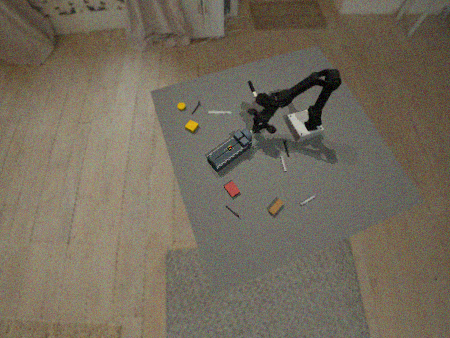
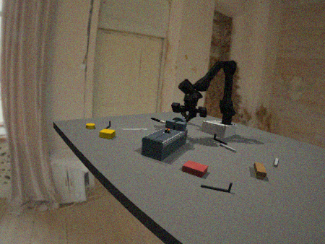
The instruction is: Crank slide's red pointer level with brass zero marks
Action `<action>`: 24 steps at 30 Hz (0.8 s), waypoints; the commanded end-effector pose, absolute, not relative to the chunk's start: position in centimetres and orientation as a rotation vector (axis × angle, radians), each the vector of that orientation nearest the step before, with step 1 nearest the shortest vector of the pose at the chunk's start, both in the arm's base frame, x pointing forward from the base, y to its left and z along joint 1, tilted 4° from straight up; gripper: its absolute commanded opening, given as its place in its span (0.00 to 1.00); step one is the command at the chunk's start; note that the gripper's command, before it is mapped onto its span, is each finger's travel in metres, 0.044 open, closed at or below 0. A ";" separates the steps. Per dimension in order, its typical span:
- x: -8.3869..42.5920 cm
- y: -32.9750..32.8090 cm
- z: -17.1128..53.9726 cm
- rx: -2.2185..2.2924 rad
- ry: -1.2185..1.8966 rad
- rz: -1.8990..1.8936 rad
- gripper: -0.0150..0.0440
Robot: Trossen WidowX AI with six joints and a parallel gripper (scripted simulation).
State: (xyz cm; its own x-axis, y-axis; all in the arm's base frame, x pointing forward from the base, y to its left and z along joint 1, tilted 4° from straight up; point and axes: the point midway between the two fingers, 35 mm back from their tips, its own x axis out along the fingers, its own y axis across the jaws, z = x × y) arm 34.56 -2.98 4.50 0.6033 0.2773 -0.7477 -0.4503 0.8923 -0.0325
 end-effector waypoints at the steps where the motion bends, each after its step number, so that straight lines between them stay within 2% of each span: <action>1: 34.9 -3.8 4.8 -0.234 0.812 0.405 0.25; 24: 35.2 -4.4 4.6 -0.235 0.812 0.405 0.25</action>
State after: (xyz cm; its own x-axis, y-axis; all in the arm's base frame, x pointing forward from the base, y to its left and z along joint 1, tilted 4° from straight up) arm 34.85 -3.63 4.52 0.6072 0.2797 -0.7437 -0.4509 0.8920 -0.0327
